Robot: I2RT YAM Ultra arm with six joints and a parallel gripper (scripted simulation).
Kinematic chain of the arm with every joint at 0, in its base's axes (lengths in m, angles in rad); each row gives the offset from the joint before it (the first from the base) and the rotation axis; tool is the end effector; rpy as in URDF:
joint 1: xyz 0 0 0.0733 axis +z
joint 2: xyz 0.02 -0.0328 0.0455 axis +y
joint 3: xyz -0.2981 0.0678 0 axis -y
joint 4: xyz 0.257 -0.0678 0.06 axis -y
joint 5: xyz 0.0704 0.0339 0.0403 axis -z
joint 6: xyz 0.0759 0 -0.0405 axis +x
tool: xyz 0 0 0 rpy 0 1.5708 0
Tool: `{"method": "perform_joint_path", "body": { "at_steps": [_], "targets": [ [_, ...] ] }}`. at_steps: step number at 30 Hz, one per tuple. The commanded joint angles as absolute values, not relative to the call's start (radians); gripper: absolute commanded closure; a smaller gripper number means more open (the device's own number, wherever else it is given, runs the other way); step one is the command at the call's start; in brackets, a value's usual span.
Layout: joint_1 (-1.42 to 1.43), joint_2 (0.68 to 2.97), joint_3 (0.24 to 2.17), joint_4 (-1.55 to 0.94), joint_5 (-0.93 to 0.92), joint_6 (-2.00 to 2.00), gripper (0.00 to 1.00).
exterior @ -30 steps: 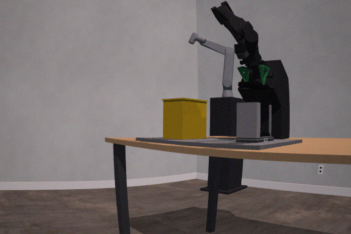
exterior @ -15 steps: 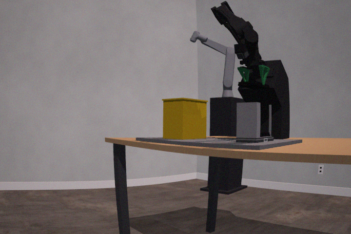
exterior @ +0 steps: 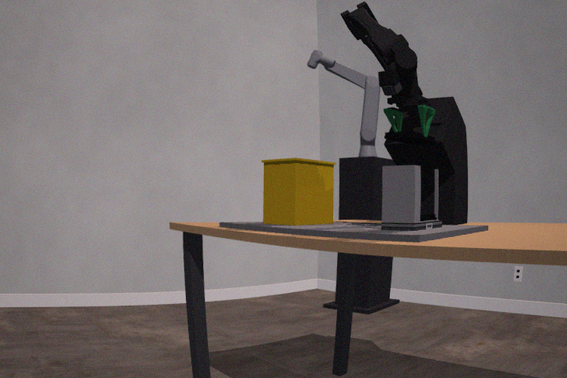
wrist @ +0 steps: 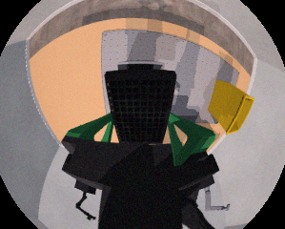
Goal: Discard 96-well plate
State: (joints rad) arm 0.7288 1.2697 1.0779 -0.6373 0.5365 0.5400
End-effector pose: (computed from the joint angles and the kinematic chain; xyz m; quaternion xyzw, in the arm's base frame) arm 0.2390 0.1629 0.3133 0.0109 0.9037 0.0082 0.4279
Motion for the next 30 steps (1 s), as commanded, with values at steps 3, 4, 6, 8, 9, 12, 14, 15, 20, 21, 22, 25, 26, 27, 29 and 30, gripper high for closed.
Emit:
{"method": "perform_joint_path", "body": {
  "at_steps": [3,4,6,8,9,12,14,15,20,21,22,25,26,27,29,30],
  "targets": [
    [0.745,1.245,1.110,-0.651,0.549,0.545,1.00],
    [0.745,1.245,1.110,-0.651,0.549,0.545,1.00],
    [0.745,1.245,1.110,-0.651,0.549,0.545,1.00],
    [0.712,1.226,1.056,-0.626,0.529,0.467,1.00],
    [0.703,1.216,1.048,-0.621,0.523,0.459,1.00],
    [0.683,1.197,1.031,-0.616,0.510,0.443,1.00],
    [0.665,1.183,1.019,-0.610,0.496,0.429,1.00],
    [0.654,1.173,1.010,-0.607,0.488,0.420,1.00],
    [0.596,1.126,0.972,-0.595,0.447,0.374,1.00],
    [0.584,1.117,0.964,-0.593,0.438,0.364,1.00],
    [0.571,1.107,0.957,-0.591,0.429,0.355,1.00],
    [0.532,1.081,0.937,-0.585,0.401,0.326,1.00],
    [0.518,1.072,0.930,-0.583,0.391,0.316,1.00],
    [0.505,1.064,0.924,-0.581,0.381,0.306,1.00],
    [0.490,1.056,0.918,-0.580,0.370,0.295,1.00],
    [0.490,1.056,0.918,-0.580,0.370,0.295,1.00]
  ]
}}
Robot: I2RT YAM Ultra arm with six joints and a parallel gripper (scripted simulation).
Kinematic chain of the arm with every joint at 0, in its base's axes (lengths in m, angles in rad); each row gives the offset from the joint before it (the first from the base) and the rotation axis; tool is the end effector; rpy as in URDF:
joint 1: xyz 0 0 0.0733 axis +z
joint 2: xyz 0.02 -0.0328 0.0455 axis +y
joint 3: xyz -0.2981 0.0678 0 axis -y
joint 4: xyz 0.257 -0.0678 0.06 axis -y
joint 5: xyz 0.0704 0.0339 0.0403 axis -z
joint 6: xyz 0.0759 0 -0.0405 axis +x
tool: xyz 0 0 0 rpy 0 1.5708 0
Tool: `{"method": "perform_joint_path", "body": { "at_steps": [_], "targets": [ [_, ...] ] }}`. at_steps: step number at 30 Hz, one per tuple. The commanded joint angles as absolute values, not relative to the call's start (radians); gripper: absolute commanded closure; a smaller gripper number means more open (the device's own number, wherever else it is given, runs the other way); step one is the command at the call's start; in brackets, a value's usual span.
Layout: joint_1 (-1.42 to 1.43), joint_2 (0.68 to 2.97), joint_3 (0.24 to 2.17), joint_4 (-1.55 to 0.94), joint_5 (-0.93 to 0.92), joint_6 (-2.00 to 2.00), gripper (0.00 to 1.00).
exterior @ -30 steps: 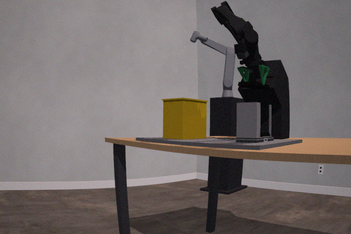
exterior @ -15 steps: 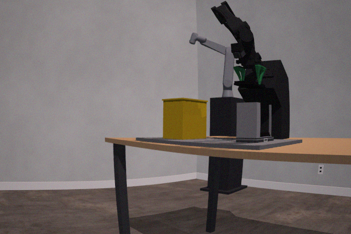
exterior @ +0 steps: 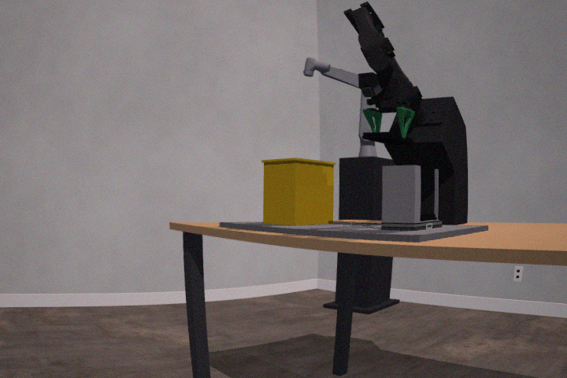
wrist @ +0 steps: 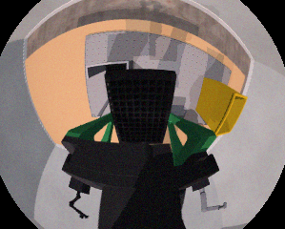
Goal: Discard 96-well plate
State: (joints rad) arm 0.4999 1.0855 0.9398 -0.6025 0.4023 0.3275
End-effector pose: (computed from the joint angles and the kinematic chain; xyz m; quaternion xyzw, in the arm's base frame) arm 0.2301 0.0931 0.3090 0.0023 0.9017 -0.0102 0.4323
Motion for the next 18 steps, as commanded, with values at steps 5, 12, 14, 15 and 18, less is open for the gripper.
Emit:
{"method": "perform_joint_path", "body": {
  "at_steps": [5,12,14,15,18],
  "targets": [
    [0.416,1.016,0.889,-0.572,0.315,0.243,1.00],
    [0.302,0.970,0.855,-0.564,0.228,0.166,1.00],
    [0.268,0.958,0.846,-0.562,0.202,0.143,1.00],
    [0.250,0.953,0.842,-0.561,0.188,0.132,1.00],
    [0.232,0.948,0.839,-0.560,0.174,0.120,1.00]
  ]
}}
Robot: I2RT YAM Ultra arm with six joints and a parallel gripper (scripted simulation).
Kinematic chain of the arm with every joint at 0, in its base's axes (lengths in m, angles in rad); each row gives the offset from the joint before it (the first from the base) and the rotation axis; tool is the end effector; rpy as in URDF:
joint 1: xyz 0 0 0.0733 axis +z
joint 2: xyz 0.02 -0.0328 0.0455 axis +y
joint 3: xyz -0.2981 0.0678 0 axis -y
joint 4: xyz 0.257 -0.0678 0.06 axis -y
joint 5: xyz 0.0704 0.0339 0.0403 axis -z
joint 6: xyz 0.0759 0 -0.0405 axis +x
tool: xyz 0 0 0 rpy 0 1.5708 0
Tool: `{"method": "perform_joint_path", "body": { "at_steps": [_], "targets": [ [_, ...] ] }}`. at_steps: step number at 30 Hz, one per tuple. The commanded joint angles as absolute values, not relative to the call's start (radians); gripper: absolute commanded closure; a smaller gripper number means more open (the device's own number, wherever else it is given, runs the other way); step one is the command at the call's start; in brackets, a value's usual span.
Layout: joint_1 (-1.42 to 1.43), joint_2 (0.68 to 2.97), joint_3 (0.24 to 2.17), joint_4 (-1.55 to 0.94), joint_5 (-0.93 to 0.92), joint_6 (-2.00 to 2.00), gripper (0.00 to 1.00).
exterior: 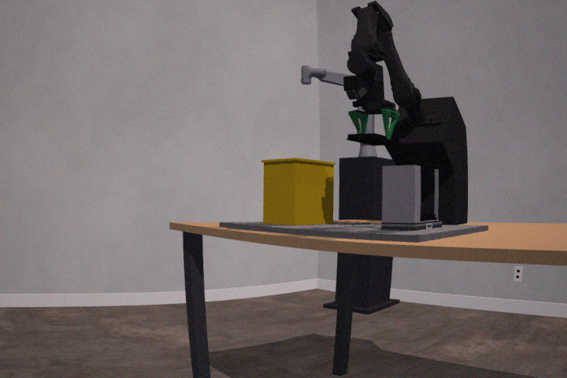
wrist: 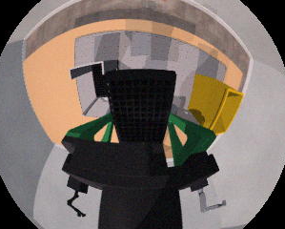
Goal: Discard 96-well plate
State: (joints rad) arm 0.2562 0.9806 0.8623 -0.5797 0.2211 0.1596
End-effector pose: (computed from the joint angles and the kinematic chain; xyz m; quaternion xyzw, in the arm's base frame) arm 0.2235 0.0425 0.3027 0.0031 0.9019 -0.0111 0.4317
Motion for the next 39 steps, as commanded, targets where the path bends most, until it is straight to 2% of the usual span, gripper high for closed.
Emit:
{"method": "perform_joint_path", "body": {
  "at_steps": [1,23,39],
  "targets": [
    [0.214,0.943,0.835,-0.559,0.160,0.109,1.00],
    [-0.175,0.910,0.796,-0.550,-0.142,-0.136,1.00],
    [-0.438,0.999,0.851,-0.564,-0.343,-0.310,1.00]
  ]
}}
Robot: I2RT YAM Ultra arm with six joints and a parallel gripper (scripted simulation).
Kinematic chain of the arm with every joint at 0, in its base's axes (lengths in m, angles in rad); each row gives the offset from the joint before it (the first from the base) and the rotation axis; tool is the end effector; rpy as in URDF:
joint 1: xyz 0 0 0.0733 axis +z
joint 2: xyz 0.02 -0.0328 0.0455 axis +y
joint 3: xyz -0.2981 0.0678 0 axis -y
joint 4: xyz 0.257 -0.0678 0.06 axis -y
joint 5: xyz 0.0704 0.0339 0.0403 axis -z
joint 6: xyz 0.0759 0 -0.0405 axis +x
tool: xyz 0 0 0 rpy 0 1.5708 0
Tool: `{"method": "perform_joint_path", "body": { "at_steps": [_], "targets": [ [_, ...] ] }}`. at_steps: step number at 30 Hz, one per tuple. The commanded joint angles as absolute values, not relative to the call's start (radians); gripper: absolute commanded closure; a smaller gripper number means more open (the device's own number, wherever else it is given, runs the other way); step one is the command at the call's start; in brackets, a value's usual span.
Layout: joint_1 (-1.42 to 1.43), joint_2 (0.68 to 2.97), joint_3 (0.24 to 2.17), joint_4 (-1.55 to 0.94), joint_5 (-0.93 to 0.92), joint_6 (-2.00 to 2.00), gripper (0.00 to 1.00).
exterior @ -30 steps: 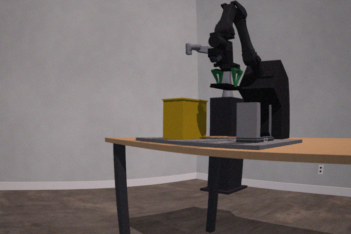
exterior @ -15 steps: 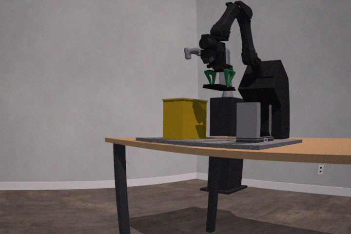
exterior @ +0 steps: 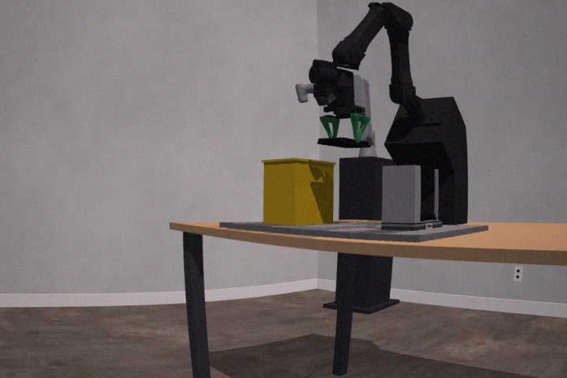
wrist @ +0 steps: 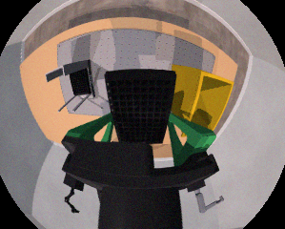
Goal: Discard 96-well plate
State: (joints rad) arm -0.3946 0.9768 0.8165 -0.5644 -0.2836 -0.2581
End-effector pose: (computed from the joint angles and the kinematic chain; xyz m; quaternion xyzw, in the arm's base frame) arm 0.2150 -0.0653 0.2889 0.0037 0.9045 -0.0082 0.4263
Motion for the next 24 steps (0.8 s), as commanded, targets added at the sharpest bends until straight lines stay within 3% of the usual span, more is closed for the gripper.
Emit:
{"method": "perform_joint_path", "body": {
  "at_steps": [1,24],
  "targets": [
    [-0.456,1.005,0.853,-0.566,-0.356,-0.323,1.00],
    [-0.762,1.177,0.935,-0.594,-0.574,-0.563,1.00]
  ]
}}
